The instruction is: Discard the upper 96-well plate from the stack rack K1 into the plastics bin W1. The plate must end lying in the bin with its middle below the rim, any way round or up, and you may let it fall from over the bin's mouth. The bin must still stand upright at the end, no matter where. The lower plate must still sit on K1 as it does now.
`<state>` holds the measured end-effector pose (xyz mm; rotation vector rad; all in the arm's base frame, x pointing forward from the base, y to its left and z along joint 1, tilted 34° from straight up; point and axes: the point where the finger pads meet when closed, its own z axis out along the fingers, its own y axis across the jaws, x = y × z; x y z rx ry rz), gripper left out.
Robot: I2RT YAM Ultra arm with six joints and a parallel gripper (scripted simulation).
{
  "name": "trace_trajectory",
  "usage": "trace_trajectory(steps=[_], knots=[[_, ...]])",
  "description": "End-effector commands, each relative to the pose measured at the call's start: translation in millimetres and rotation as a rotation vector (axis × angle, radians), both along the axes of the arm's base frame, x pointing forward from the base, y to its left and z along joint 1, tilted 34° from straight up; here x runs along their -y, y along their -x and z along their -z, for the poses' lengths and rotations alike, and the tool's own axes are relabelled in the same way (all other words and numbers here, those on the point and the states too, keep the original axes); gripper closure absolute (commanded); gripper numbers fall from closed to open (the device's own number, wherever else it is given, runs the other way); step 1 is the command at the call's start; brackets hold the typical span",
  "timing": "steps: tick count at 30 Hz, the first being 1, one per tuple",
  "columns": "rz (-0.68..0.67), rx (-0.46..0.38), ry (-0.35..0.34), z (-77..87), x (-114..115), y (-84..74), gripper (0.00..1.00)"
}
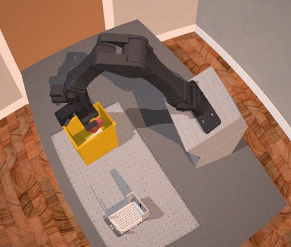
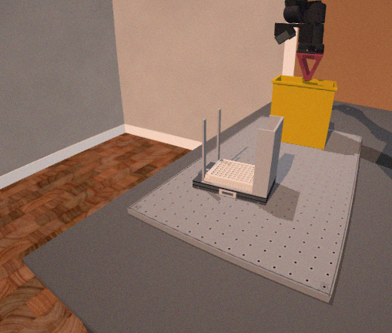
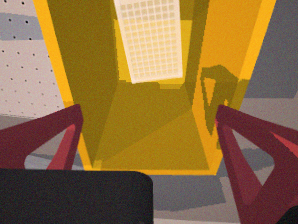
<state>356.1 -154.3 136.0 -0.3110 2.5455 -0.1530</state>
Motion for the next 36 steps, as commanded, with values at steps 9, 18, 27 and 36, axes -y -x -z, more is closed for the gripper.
trace_trajectory(steps=[9, 18, 27, 36], knots=[[0.007, 0.047, 0.023, -39.8, 6, 10.9, 0.00], [0.007, 0.047, 0.023, -46.9, 5, 16.1, 0.00], [0.007, 0.054, 0.026, -48.1, 6, 14.5, 0.00], [0.007, 0.054, 0.026, -48.1, 6, 14.5, 0.00]])
